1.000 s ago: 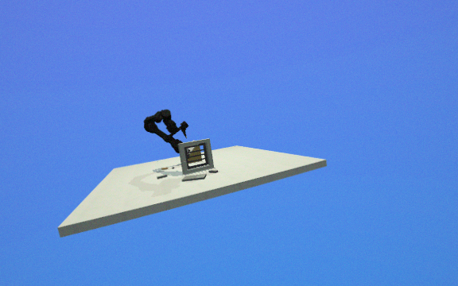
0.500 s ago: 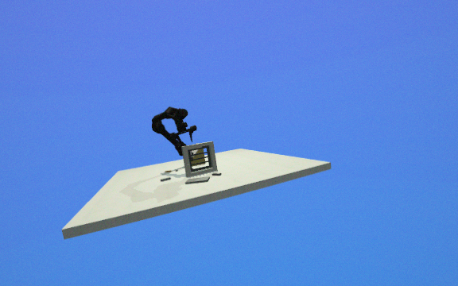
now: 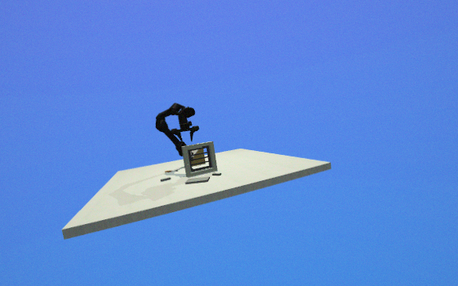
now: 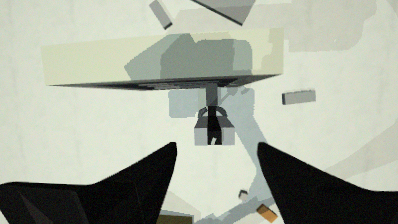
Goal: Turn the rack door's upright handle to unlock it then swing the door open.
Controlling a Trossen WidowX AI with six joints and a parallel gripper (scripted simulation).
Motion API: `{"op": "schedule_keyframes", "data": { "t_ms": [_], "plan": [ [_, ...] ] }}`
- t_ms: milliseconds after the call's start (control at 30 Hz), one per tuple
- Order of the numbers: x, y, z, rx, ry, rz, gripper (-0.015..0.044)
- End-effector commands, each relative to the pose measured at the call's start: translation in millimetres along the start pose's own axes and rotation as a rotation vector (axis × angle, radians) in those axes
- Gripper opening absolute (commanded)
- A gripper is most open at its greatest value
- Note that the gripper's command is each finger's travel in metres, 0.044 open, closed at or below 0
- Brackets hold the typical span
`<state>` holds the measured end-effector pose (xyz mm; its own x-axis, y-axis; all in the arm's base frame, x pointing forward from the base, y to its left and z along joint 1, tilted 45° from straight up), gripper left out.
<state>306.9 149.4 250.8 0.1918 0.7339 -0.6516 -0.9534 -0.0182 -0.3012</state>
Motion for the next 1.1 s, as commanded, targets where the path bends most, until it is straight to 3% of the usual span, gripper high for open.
{"op": "schedule_keyframes", "data": {
  "t_ms": [0,1067],
  "plan": [
    [2.6,-2.2,-6.1,0.017,0.015,0.006,0.0292],
    [2.9,-11.4,-58.6,0.152,0.036,0.013,0.0292]
  ]
}}
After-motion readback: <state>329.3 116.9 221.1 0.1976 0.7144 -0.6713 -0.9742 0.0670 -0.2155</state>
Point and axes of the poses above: the point midway between the two fingers, 35 mm back from their tips, its own z axis back along the fingers, its own x axis across the jaws, y = z × x, the point moved 10 cm from there along z, back along the fingers, and after that the axes turned 14 degrees about -z, right-handed, at the moved point
